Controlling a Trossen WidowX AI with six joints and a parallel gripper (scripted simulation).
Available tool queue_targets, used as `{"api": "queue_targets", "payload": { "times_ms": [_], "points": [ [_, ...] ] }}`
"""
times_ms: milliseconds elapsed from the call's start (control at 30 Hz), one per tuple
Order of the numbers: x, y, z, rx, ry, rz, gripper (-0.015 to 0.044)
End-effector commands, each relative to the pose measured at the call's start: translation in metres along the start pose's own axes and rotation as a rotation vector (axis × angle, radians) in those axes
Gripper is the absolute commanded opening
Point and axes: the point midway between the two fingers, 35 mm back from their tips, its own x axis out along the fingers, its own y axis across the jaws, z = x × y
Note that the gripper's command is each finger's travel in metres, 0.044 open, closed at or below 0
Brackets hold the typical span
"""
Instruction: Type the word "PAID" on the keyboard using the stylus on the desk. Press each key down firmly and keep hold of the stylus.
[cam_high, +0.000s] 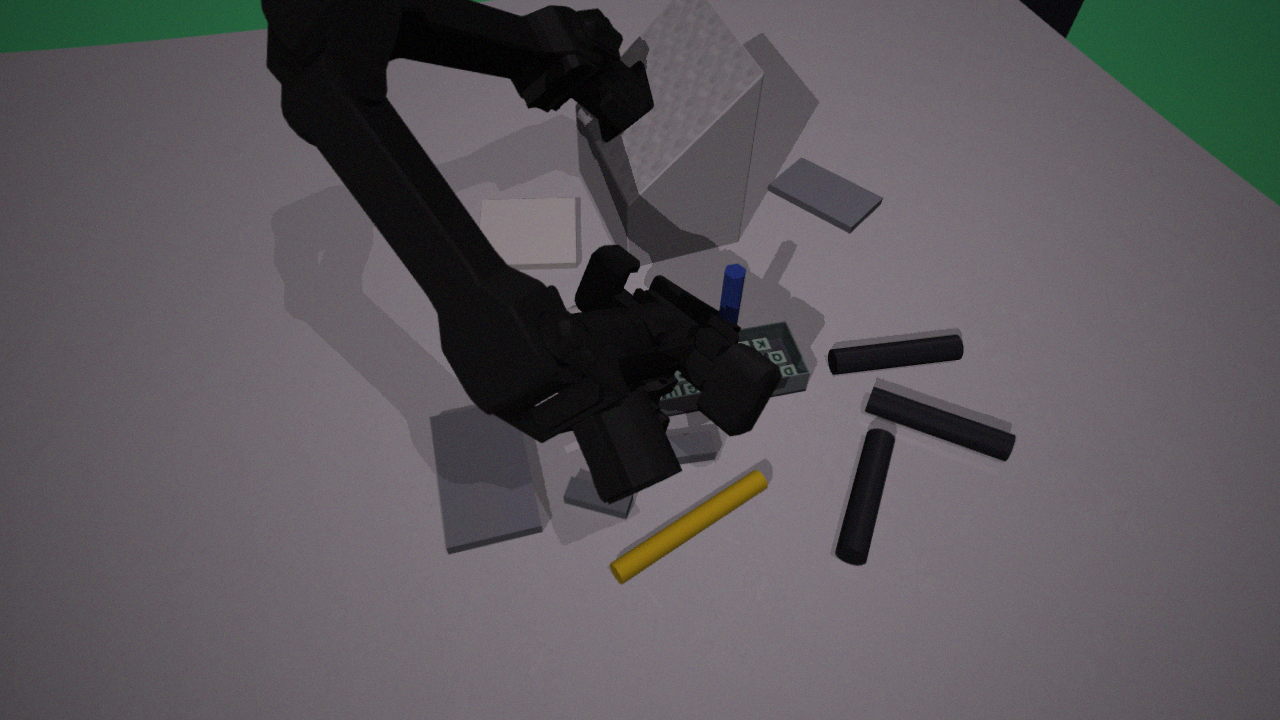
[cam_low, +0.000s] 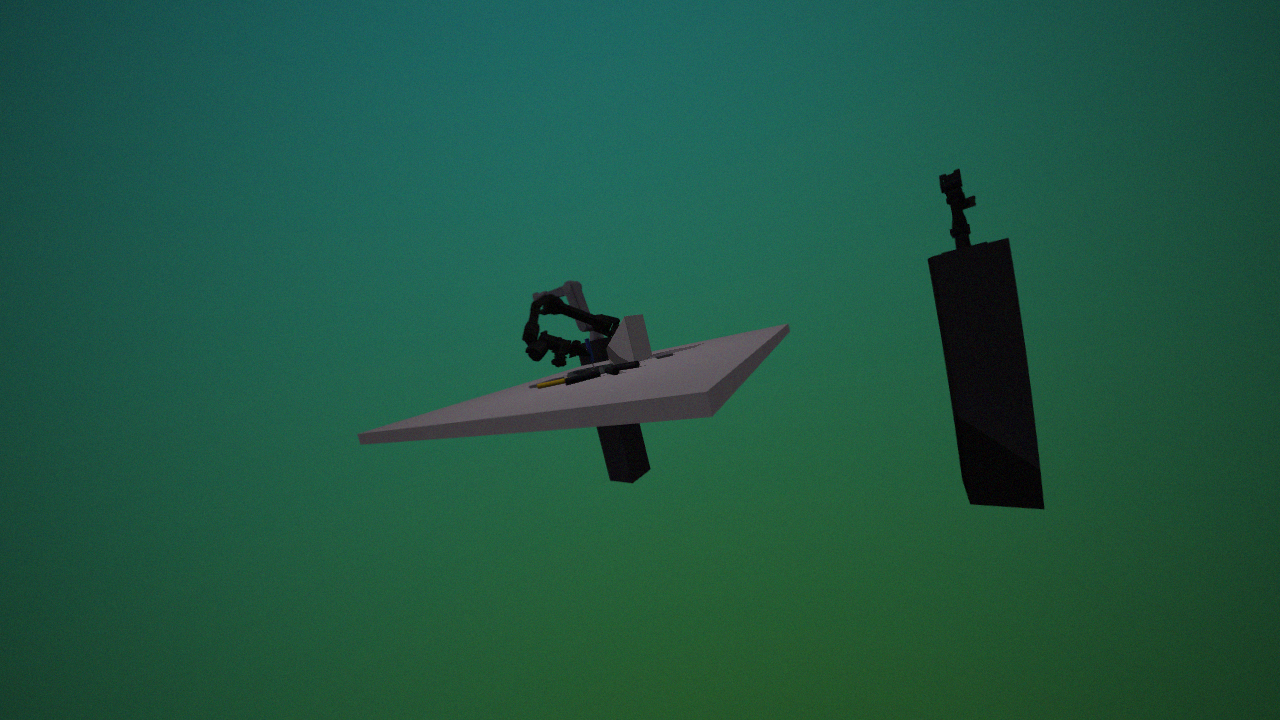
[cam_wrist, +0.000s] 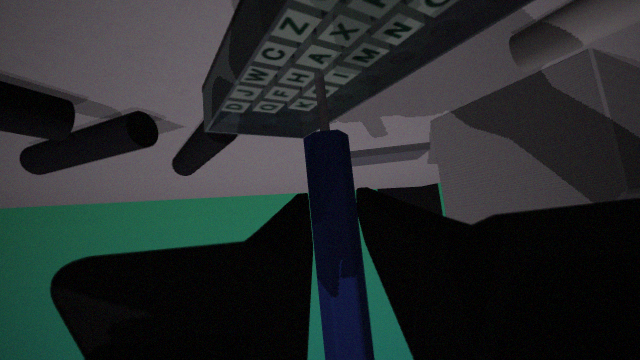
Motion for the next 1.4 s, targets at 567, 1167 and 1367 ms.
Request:
{"api": "queue_targets", "payload": {
  "times_ms": [567,1167,1367],
  "points": [
    [0.006,-0.001,0.007,-0.003,0.000,-0.006,0.0081],
    [0.000,0.000,-0.002,-0.003,0.001,-0.005,0.0081],
    [-0.013,-0.001,-0.026,-0.004,0.002,-0.005,0.0081]
  ]
}}
